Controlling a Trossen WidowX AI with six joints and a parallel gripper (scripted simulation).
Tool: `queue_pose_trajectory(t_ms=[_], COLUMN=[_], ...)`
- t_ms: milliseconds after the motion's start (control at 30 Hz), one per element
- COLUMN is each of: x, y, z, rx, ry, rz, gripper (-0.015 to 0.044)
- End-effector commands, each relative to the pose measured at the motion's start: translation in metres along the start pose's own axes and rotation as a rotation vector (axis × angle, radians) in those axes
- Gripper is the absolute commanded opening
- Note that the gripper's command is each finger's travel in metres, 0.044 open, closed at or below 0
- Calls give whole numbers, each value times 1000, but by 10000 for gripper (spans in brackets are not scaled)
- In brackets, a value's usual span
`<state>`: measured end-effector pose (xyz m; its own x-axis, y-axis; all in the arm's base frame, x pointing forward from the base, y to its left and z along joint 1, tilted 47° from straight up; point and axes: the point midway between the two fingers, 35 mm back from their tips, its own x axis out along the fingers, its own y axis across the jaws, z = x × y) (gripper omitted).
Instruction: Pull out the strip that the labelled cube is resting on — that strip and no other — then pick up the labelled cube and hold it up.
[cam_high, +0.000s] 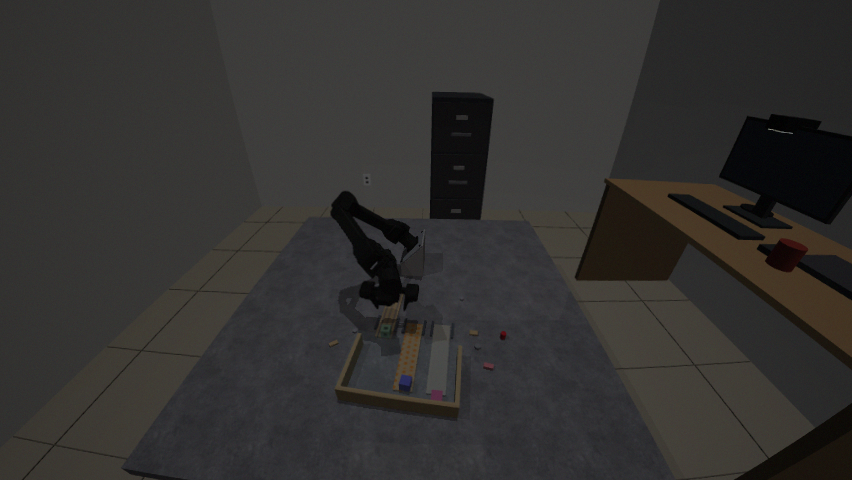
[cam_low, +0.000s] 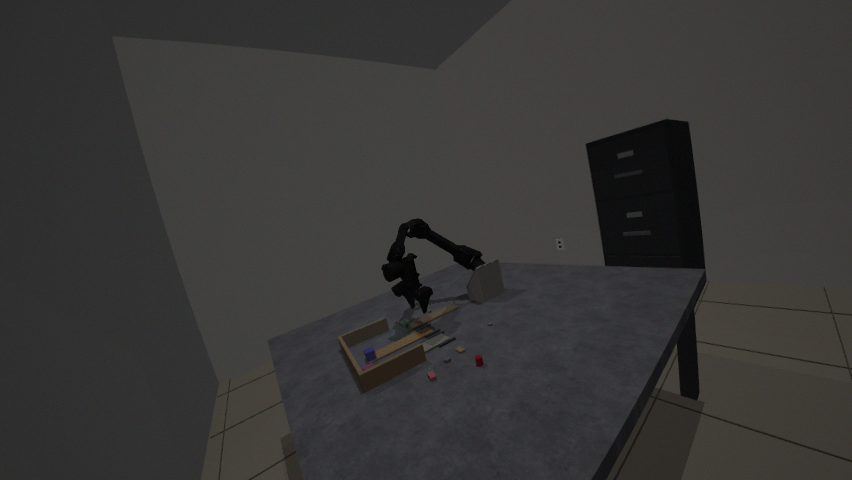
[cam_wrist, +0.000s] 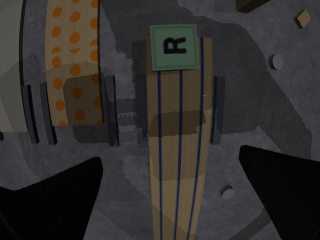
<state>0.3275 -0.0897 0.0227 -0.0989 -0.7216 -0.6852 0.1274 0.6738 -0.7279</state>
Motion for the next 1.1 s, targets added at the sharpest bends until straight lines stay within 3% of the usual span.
queue_pose_trajectory(t_ms=[0, 633, 867, 1067], x=[-3, -13, -4, 6], y=[-2, -7, -7, -7], z=[15, 67, 68, 68], rx=[1, 3, 3, 3], ry=[-6, -8, -8, -8], rz=[-2, -2, -2, -2], gripper=[440, 440, 256, 250])
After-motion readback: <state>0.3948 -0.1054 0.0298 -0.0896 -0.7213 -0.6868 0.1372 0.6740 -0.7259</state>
